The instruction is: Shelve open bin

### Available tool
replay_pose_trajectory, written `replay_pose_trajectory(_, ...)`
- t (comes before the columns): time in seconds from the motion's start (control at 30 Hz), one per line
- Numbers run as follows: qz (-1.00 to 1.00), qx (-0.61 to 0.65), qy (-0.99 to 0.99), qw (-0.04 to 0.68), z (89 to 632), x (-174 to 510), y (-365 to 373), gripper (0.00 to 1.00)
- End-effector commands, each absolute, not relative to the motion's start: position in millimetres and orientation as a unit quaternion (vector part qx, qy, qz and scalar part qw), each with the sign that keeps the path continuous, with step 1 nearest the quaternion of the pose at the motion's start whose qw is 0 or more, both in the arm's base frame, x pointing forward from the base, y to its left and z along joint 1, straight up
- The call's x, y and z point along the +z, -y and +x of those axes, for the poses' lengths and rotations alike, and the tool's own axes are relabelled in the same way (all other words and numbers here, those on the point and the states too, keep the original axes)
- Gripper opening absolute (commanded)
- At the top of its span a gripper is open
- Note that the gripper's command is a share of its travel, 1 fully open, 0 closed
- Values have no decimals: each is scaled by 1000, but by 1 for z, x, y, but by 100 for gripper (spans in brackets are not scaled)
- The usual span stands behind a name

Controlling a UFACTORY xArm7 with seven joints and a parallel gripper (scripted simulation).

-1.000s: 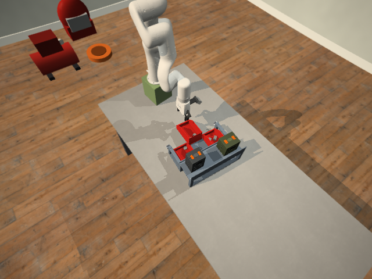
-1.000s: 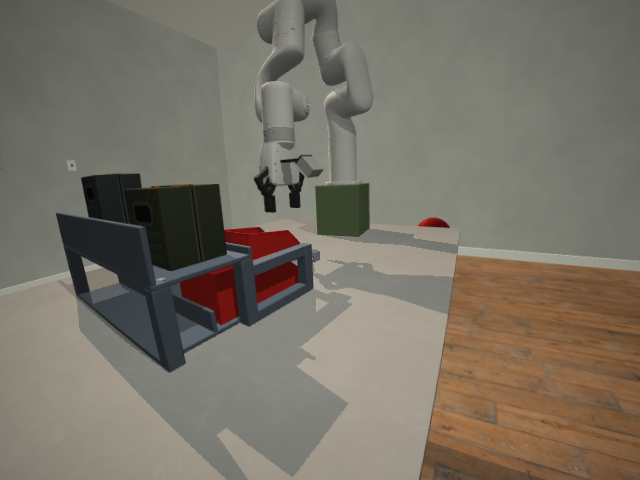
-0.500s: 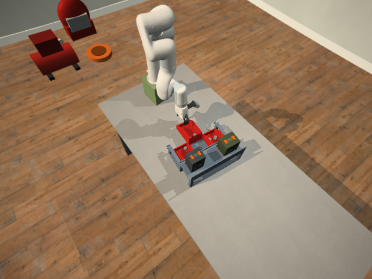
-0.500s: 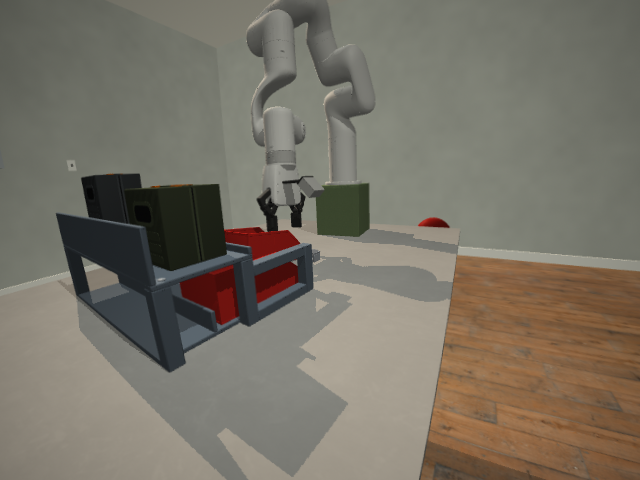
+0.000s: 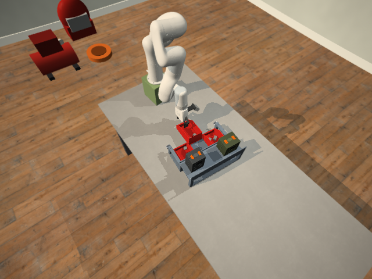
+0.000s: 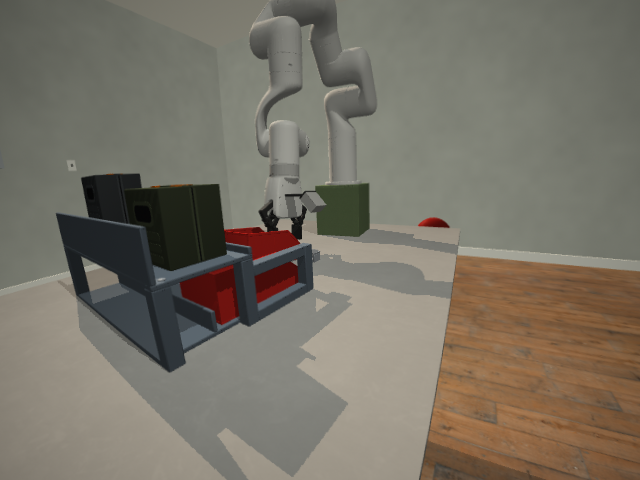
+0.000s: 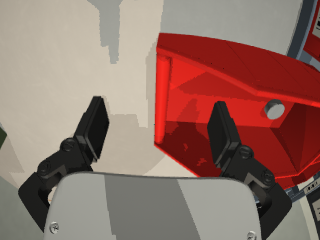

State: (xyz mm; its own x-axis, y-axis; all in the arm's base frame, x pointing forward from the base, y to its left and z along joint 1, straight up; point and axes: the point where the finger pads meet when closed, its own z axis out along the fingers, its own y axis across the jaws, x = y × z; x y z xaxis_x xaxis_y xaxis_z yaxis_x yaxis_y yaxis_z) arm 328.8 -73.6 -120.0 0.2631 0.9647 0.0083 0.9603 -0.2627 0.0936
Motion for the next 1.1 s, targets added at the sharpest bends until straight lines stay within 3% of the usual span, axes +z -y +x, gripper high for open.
replay_pose_trajectory(0.0, 795, 34, -604, 49, 330, -122, 72, 100)
replay_pose_trajectory(1.07, 795, 34, -604, 49, 330, -108, 72, 100)
